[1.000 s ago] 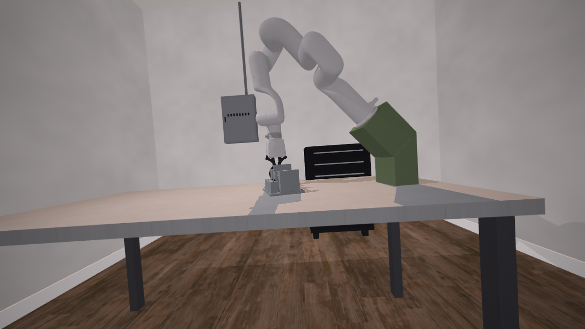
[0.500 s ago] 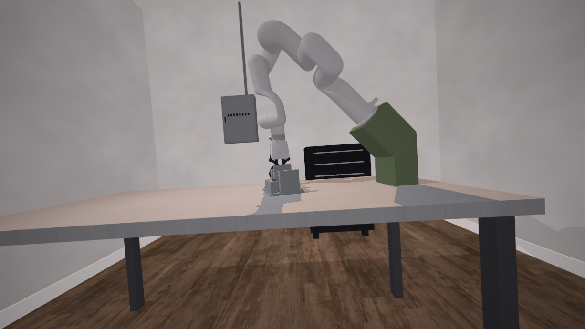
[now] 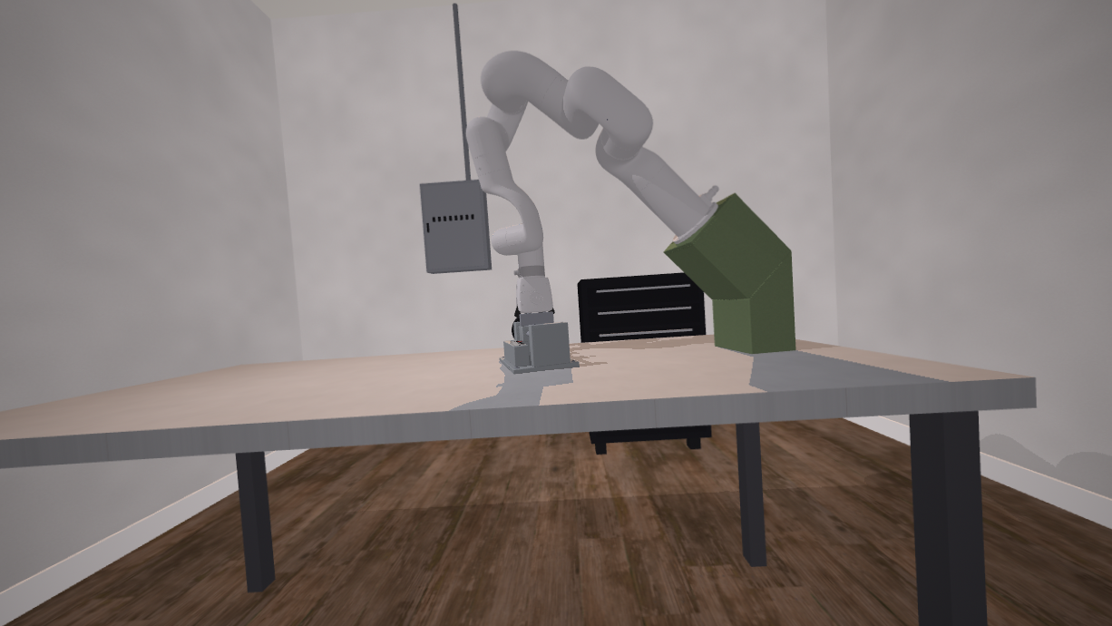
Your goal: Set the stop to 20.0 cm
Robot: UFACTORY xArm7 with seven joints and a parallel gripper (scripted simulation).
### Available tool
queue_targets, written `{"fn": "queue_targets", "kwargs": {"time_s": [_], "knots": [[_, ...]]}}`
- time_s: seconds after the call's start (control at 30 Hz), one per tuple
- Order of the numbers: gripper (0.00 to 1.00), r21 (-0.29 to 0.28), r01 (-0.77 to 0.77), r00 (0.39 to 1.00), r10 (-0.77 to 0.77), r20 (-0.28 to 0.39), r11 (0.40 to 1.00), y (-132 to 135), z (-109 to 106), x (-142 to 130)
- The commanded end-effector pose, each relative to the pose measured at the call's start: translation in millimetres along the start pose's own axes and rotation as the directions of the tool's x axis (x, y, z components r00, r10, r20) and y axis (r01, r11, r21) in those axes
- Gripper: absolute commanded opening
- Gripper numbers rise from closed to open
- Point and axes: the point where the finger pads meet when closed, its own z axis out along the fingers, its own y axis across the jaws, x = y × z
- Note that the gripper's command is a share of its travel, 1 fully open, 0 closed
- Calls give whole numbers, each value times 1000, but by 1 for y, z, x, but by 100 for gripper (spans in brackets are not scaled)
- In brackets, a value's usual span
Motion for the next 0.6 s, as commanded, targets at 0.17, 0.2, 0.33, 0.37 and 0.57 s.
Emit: {"fn": "queue_targets", "kwargs": {"time_s": [0.17, 0.2, 0.33, 0.37, 0.57], "knots": [[6, 4, 0, 1000, 0, -3, 1000, -15, 20, 1], [6, 4, 0, 1000, 0, -3, 1000, -18, 22, 1], [6, 4, 0, 1000, 0, -3, 1000, -30, 25, 1], [6, 4, 0, 1000, 0, -3, 1000, -33, 26, 1], [6, 4, 0, 1000, 0, -3, 1000, -46, 23, 1]]}}
